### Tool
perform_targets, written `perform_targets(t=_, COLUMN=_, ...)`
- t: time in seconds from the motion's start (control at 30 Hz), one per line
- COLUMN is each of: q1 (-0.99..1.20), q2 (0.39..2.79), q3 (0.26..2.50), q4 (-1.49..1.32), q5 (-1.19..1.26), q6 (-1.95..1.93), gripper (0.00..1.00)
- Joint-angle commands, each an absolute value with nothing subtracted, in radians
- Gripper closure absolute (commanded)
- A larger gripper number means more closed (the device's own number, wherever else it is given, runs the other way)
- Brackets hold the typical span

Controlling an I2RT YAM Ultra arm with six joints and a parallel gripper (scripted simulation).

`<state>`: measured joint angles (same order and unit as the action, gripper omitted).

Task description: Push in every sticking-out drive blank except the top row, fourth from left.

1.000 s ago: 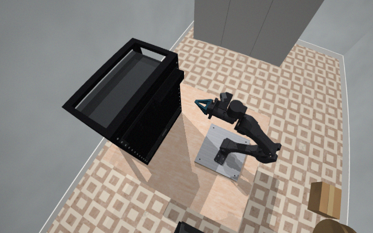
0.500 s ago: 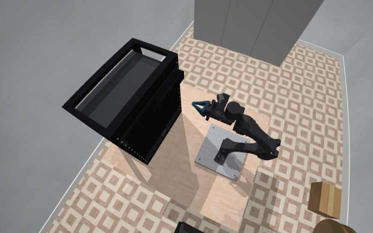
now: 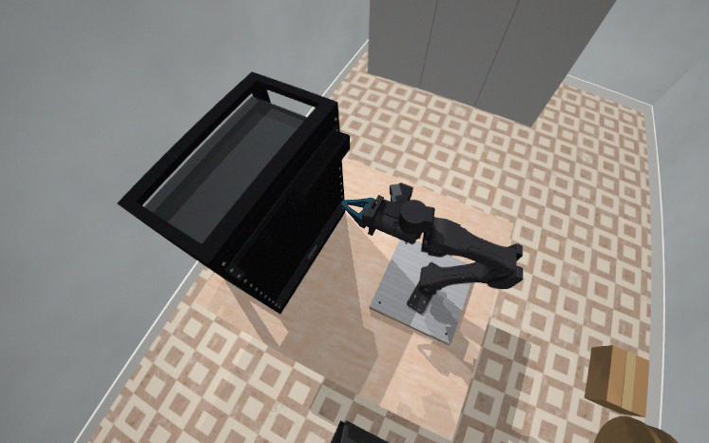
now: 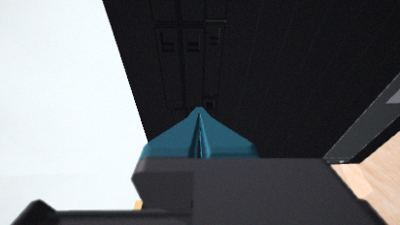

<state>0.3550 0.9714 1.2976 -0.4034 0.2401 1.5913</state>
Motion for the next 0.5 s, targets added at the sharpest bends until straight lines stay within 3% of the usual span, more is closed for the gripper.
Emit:
perform_targets(t=0.0, q1=0.338, q2=0.996, q3=1.326, q4=-0.349, q5=0.272, q6=1.586, gripper=1.0)
perform_targets(t=0.47, q1=0.27, q2=1.138, q3=1.389, q4=-0.232, q5=0.19, q6=1.58, gripper=1.0)
